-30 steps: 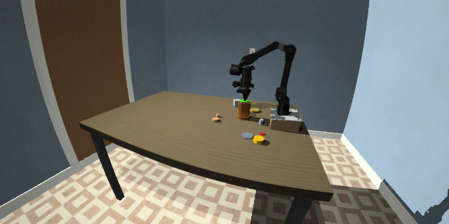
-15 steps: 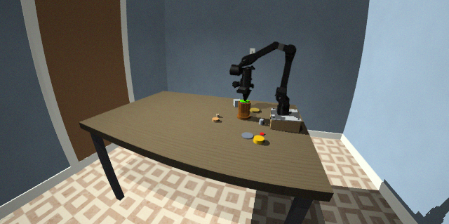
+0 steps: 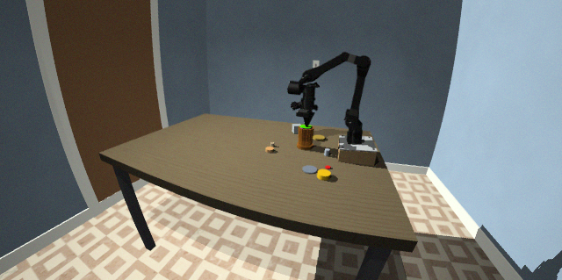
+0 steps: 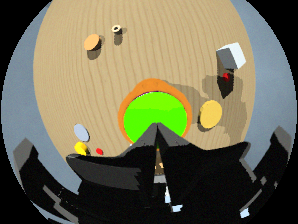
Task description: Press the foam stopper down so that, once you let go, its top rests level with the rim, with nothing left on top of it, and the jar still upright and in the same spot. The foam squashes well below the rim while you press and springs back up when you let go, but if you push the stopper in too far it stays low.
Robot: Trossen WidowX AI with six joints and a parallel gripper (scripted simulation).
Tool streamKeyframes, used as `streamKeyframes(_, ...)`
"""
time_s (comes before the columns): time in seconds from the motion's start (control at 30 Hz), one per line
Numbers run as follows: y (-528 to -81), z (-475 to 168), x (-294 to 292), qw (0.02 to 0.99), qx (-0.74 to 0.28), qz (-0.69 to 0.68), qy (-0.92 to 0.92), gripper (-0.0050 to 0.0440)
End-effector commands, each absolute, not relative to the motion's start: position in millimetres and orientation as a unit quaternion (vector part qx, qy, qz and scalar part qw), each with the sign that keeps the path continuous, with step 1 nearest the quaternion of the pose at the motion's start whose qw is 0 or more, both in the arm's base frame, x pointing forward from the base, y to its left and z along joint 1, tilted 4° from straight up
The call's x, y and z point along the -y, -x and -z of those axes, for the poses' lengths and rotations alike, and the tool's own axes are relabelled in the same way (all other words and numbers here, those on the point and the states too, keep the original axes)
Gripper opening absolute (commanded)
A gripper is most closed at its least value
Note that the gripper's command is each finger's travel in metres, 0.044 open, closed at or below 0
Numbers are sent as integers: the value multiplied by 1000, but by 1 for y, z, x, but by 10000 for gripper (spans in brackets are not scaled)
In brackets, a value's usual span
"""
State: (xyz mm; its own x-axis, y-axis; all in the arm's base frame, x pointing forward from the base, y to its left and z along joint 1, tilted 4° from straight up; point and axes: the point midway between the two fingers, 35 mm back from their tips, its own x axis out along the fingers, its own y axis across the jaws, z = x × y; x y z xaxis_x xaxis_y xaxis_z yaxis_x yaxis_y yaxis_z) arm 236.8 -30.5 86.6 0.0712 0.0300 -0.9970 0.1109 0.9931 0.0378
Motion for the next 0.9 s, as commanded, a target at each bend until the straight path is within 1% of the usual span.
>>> streamKeyframes(0.0,-238,-88,30,732,-678,28,-53,0)
streamKeyframes(0.87,-237,-85,30,733,-678,28,-53,0)
